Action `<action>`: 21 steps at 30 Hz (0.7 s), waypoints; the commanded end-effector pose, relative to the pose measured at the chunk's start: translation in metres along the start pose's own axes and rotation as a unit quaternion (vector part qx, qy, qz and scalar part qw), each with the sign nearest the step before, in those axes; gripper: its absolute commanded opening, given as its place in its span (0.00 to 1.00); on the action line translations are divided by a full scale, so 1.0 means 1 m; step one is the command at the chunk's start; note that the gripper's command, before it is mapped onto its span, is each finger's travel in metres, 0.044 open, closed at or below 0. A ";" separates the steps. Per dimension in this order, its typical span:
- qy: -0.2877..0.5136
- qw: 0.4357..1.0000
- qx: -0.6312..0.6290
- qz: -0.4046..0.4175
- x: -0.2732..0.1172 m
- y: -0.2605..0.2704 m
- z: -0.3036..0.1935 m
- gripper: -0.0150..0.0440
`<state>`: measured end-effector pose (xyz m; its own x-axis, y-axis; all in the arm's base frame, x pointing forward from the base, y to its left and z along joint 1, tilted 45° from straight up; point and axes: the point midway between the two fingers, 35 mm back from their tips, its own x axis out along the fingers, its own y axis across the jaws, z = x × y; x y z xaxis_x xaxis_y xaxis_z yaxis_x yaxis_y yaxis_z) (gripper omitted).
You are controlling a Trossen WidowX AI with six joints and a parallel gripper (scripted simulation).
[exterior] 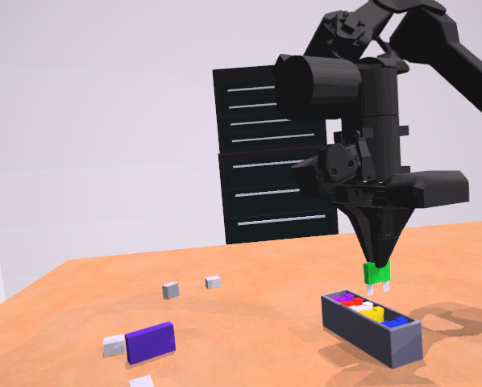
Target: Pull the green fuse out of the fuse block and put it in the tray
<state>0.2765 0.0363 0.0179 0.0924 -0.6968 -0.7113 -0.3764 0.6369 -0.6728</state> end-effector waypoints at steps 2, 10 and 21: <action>0.001 1.000 -0.004 0.004 -0.002 0.020 0.013 0.25; -0.001 1.000 -0.004 0.007 -0.005 0.056 0.033 0.25; -0.001 1.000 -0.004 0.008 -0.006 0.111 0.053 0.25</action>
<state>0.2859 0.1186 -0.0516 0.0951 -0.6843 -0.7230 -0.3820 0.6456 -0.6612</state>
